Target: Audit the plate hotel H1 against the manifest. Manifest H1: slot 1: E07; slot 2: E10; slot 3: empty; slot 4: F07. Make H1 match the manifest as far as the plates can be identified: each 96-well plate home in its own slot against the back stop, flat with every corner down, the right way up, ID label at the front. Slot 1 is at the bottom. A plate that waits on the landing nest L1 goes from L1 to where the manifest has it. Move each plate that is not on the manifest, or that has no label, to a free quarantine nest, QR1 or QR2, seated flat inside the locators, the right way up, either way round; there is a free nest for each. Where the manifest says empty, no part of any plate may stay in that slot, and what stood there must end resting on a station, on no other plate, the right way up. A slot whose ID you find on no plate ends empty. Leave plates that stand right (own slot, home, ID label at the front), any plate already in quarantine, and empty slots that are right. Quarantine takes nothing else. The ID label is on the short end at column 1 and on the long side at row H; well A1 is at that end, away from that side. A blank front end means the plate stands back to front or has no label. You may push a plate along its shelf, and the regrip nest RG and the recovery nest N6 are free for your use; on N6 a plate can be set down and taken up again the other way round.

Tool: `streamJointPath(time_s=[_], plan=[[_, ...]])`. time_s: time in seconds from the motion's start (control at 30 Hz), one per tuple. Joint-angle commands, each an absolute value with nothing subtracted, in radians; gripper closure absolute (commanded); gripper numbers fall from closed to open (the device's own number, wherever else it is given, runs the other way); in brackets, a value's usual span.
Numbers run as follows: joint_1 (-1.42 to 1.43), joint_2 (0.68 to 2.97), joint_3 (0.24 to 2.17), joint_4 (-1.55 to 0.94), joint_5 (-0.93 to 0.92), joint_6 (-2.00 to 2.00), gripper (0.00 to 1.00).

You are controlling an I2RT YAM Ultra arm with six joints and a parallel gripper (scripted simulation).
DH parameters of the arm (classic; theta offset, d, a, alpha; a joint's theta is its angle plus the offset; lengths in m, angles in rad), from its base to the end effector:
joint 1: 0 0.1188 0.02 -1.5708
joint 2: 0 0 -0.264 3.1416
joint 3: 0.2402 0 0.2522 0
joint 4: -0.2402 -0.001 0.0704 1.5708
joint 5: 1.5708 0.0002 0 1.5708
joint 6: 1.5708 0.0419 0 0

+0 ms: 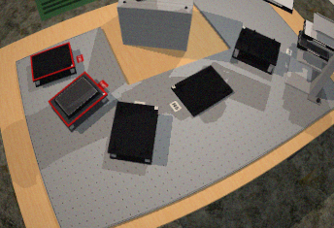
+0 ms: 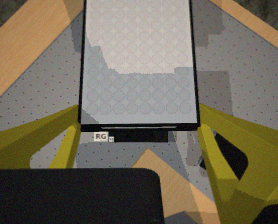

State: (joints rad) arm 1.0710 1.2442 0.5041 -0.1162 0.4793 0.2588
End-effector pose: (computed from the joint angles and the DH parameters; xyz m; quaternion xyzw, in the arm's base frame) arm 0.1249 0.1904 0.1666 -0.2833 0.8689 0.0346 0.4045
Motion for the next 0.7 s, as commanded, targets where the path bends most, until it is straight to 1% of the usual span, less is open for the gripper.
streamJointPath(time_s=[0.0,0.67], plan=[[1.082,1.216,0.540,-0.127,0.492,0.269,0.14],[1.076,1.230,0.536,-0.094,0.492,0.267,0.14]])
